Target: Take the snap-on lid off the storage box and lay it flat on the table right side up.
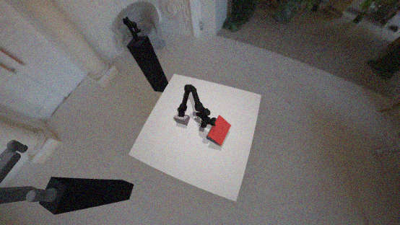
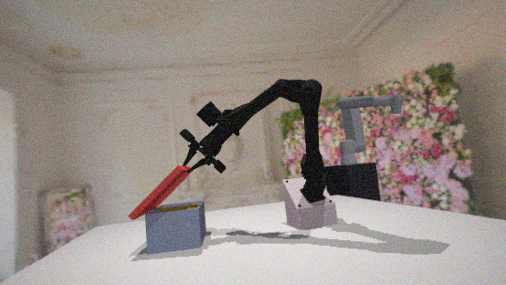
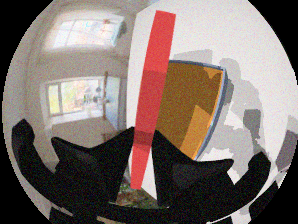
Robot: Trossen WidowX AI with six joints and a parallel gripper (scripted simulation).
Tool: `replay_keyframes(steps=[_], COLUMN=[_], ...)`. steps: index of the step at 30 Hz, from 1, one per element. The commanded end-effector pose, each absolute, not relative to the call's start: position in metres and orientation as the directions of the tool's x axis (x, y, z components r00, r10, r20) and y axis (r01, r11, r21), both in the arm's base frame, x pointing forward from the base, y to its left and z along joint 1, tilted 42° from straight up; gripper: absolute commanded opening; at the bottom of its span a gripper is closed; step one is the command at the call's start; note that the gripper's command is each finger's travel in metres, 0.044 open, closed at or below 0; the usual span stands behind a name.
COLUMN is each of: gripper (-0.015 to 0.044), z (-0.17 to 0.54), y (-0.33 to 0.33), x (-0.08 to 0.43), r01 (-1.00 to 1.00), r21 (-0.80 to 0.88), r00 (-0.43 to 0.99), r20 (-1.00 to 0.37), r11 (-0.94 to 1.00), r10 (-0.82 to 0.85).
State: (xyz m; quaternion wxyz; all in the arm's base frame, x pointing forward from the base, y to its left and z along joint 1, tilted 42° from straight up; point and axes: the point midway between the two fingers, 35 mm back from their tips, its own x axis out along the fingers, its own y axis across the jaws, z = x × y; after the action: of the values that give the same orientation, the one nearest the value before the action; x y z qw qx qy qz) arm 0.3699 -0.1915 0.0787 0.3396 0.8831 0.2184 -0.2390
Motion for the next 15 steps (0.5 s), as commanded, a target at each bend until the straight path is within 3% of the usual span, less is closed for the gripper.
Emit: replay_keyframes(steps=[1,15], gripper=[0.0,0.0], z=[0.0873,0.0868], y=[-0.1996,-0.2049], x=[0.3708,0.3668], r01=[0.54,0.54], r21=[0.513,0.513], r00=[0.799,0.798], r20=[-0.563,-0.563], r11=[-0.668,-0.668], r10=[0.213,0.213])
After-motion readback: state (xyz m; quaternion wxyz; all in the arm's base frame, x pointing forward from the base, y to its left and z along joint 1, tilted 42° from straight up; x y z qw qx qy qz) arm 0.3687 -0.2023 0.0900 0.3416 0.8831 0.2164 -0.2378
